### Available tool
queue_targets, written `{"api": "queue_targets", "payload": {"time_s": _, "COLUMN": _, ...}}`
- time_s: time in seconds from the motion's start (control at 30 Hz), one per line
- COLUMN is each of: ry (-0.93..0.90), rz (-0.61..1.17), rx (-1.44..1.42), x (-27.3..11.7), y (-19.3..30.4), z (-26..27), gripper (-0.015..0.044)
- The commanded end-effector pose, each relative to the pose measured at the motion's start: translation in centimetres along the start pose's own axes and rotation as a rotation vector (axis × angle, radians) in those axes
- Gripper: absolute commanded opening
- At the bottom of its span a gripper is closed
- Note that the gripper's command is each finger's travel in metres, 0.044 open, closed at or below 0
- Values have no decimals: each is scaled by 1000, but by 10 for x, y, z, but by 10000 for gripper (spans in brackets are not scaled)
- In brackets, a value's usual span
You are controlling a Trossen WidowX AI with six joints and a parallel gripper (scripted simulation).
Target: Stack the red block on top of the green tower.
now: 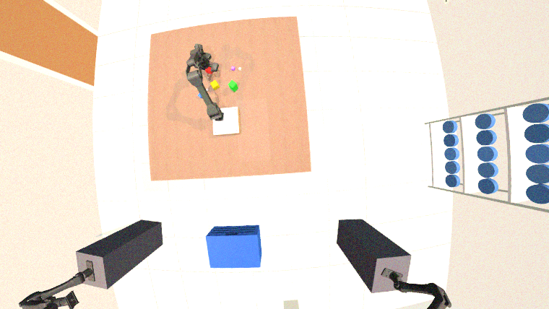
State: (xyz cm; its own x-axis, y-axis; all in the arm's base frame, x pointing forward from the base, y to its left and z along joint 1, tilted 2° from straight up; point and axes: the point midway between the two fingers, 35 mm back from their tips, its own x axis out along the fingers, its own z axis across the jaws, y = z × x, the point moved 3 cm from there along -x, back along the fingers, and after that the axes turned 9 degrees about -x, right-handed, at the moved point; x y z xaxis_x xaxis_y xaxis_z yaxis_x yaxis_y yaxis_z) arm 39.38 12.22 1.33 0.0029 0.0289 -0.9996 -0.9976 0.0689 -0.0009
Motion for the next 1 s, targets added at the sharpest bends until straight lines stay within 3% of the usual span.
{"api": "queue_targets", "payload": {"time_s": 0.0, "ry": 2, "rz": -1, "rx": 4, "x": 0, "y": 0, "z": 0, "gripper": 230}}
{"api": "queue_targets", "payload": {"time_s": 0.27, "ry": 2, "rz": -1, "rx": 4, "x": 0, "y": 0, "z": 0, "gripper": 157}}
{"api": "queue_targets", "payload": {"time_s": 0.47, "ry": 2, "rz": -1, "rx": 4, "x": -25, "y": 0, "z": 0, "gripper": 0}}
{"api": "queue_targets", "payload": {"time_s": 0.97, "ry": 2, "rz": -1, "rx": 4, "x": -106, "y": 0, "z": 0, "gripper": 0}}
